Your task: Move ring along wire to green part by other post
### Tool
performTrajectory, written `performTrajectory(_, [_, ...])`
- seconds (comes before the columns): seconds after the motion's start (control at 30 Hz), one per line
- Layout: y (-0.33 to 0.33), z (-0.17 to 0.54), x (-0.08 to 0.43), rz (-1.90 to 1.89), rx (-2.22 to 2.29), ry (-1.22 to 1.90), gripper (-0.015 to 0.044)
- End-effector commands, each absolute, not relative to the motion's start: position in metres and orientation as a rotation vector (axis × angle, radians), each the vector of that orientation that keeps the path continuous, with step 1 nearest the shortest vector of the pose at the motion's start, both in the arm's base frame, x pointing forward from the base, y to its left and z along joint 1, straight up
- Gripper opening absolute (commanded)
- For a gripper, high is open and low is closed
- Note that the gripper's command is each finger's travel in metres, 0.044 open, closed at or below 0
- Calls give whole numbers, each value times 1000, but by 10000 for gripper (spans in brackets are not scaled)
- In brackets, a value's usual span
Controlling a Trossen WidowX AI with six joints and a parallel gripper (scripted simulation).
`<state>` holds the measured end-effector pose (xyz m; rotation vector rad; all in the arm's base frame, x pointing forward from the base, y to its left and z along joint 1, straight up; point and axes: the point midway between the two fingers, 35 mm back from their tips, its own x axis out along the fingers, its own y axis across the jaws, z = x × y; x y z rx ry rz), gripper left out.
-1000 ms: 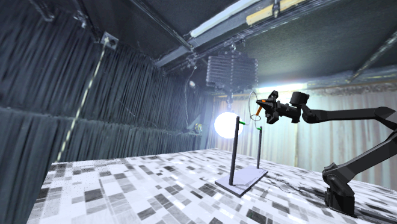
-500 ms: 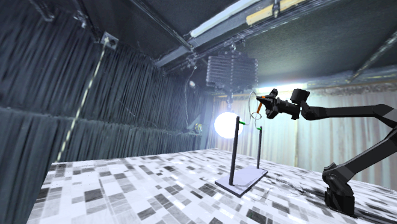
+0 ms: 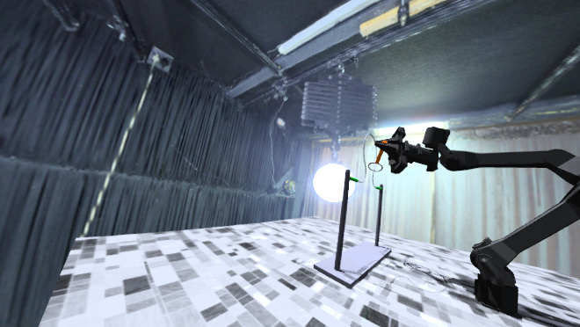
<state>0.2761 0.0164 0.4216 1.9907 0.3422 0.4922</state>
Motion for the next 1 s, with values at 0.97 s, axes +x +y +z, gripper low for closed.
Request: performTrajectory(0.97, [22,408,277,332,1603,441,-150])
